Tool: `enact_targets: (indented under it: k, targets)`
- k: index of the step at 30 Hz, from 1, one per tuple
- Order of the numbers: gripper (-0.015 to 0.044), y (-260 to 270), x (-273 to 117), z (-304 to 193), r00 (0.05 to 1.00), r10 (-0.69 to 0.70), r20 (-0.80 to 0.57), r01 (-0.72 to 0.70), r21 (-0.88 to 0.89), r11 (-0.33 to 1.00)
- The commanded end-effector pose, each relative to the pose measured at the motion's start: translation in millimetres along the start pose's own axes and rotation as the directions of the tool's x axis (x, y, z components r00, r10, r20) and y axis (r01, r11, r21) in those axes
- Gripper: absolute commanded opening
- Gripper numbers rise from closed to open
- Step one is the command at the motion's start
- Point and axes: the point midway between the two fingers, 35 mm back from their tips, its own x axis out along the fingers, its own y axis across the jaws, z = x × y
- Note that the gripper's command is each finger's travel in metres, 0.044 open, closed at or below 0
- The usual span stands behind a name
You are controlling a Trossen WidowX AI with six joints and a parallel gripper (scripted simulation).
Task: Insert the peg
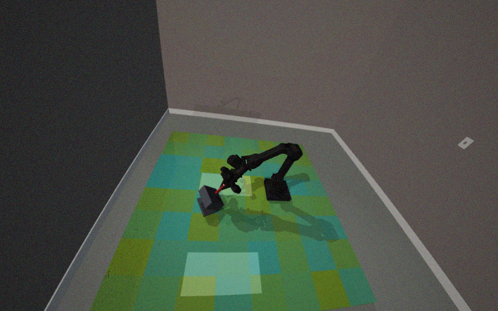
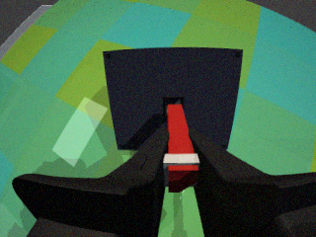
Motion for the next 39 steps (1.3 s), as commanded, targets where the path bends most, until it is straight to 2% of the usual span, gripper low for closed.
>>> enact_targets:
  k: [1, 39]
  targets:
    - [0.0, 0.2, 5.4, -0.1, 1.0, -0.001, 0.002, 0.001, 0.001, 1.0]
    - [0.0, -0.8, 11.2, 2.5, 1.0, 0.002, 0.001, -0.002, -0.002, 1.0]
